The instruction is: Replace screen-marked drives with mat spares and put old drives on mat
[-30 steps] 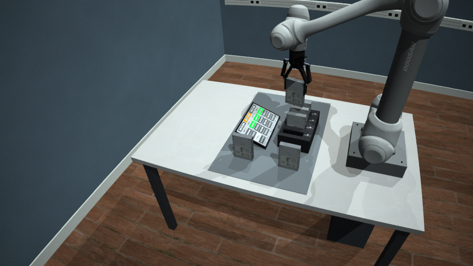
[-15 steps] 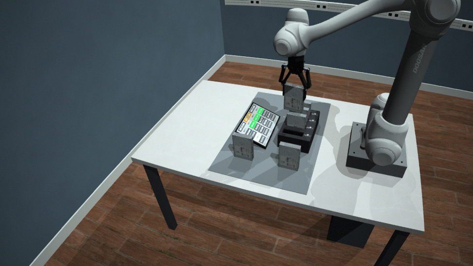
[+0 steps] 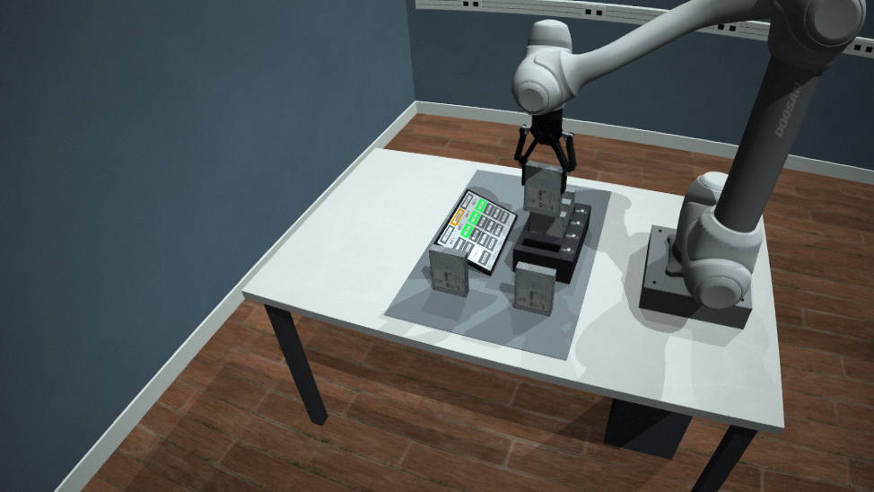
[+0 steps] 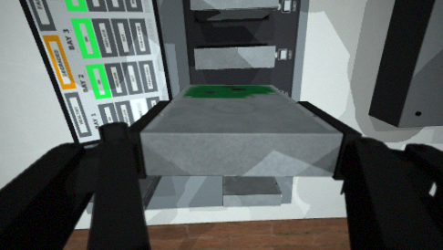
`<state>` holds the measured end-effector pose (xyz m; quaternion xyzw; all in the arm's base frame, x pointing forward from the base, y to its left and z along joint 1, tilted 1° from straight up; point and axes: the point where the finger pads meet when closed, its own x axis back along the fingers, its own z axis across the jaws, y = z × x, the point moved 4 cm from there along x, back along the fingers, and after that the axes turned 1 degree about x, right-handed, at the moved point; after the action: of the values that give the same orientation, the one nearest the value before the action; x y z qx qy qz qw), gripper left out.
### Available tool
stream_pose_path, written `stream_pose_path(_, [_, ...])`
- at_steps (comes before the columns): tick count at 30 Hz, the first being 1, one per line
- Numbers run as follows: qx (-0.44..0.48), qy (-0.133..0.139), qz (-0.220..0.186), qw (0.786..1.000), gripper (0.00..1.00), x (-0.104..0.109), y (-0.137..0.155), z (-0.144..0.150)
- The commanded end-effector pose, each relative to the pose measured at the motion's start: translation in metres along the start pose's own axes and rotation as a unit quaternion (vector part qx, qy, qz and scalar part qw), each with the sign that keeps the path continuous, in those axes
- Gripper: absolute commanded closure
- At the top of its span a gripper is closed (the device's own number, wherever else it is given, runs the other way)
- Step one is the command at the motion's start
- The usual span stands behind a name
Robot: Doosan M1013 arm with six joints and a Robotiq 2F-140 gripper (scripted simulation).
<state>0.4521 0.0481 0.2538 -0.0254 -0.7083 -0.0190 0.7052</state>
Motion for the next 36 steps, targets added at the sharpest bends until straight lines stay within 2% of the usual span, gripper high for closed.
stream_pose_path(1, [0.005, -0.001, 0.000, 1.000, 0.90, 0.001, 0.007, 0.002])
stream_pose_path(17, [0.018, -0.001, 0.000, 1.000, 0.90, 0.000, 0.023, 0.008])
stream_pose_path(36, [0.020, -0.001, 0.000, 1.000, 0.90, 0.000, 0.025, 0.009])
